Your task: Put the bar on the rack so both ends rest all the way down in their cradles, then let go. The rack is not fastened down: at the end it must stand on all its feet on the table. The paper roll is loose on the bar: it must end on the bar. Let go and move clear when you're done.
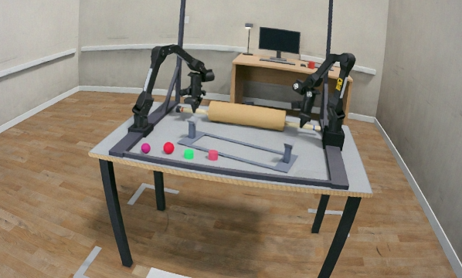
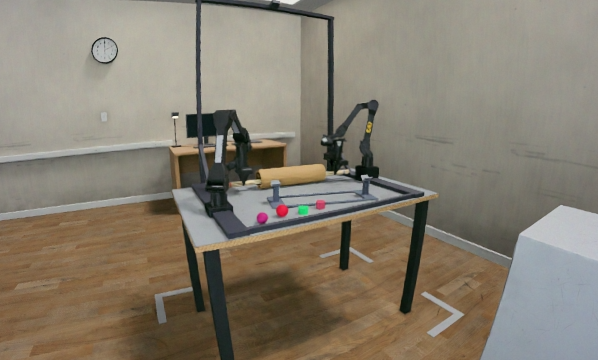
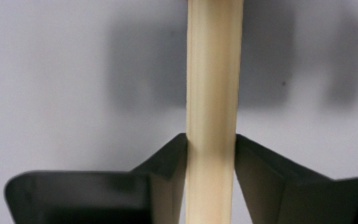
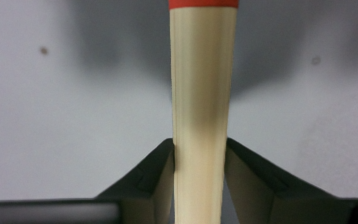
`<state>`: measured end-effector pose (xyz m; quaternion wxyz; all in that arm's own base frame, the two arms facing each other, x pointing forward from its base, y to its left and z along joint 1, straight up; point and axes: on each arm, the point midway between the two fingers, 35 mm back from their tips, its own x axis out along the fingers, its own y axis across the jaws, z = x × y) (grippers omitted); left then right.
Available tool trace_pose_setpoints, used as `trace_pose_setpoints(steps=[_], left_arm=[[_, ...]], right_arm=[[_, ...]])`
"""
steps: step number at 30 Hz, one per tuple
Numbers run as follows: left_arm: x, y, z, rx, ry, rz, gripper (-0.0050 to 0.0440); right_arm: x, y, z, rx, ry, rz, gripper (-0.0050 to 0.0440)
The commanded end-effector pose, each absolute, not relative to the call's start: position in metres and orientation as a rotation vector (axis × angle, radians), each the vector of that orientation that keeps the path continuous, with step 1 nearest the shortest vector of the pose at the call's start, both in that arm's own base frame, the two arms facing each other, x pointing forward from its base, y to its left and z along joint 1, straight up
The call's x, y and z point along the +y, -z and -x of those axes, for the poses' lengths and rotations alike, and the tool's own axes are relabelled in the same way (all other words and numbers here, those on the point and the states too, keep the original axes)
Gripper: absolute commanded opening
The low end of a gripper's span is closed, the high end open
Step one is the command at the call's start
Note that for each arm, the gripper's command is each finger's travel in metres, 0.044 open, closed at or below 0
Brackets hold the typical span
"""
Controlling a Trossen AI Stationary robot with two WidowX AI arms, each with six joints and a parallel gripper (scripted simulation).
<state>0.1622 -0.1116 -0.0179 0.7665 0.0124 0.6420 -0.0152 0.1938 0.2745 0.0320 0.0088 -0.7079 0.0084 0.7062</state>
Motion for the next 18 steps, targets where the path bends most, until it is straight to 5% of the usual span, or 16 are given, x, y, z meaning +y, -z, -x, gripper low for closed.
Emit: trace_pose_setpoints(steps=[1, 18], left_arm=[[-0.114, 0.013, -0.165, 1.386, 0.045, -0.017, 0.005], [-0.114, -0.027, -0.165, 1.385, 0.045, -0.014, 0.005]], right_arm=[[0.282, -0.049, -0.197, -0.028, -2.159, 2.217, 0.005], [0.281, -0.088, -0.195, -0.035, -2.159, 2.218, 0.005]])
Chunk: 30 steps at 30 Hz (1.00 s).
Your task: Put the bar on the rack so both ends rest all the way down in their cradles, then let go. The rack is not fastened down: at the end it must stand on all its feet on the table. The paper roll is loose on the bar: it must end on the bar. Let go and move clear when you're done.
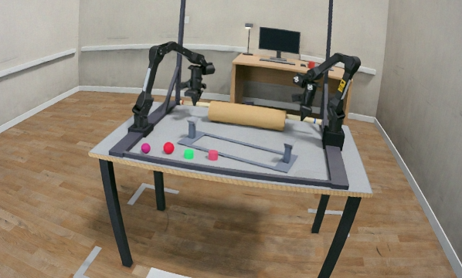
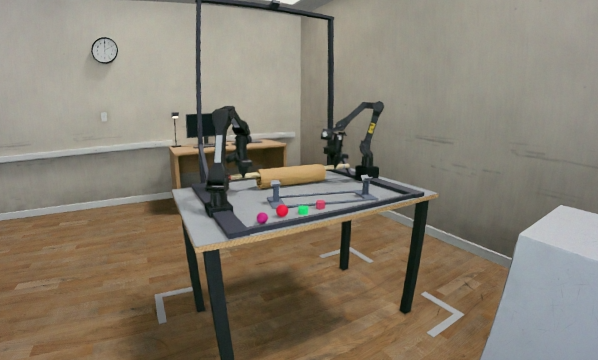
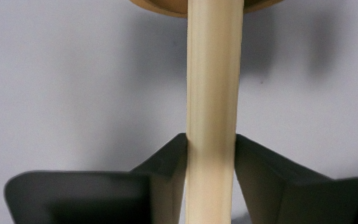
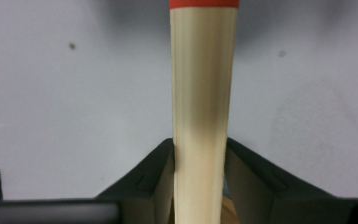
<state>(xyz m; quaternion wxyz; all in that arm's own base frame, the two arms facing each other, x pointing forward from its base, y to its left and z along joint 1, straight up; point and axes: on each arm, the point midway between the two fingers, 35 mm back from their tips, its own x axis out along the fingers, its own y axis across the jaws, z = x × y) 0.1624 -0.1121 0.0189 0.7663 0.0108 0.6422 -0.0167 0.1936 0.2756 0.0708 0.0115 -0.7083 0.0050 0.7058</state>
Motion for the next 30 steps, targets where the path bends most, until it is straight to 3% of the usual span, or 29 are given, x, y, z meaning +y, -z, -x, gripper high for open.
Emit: trace_pose_setpoints(steps=[1, 19, 30], left_arm=[[-0.114, -0.043, -0.167, 1.373, 0.042, -0.014, 0.005], [-0.116, -0.097, -0.167, 1.368, 0.055, -0.004, 0.005], [-0.115, -0.088, -0.165, 1.377, 0.053, -0.009, 0.005]], right_arm=[[0.281, -0.103, -0.198, -0.031, -2.15, 2.226, 0.005], [0.281, -0.158, -0.194, -0.056, -2.141, 2.219, 0.005], [0.281, -0.148, -0.193, -0.045, -2.149, 2.219, 0.005]])
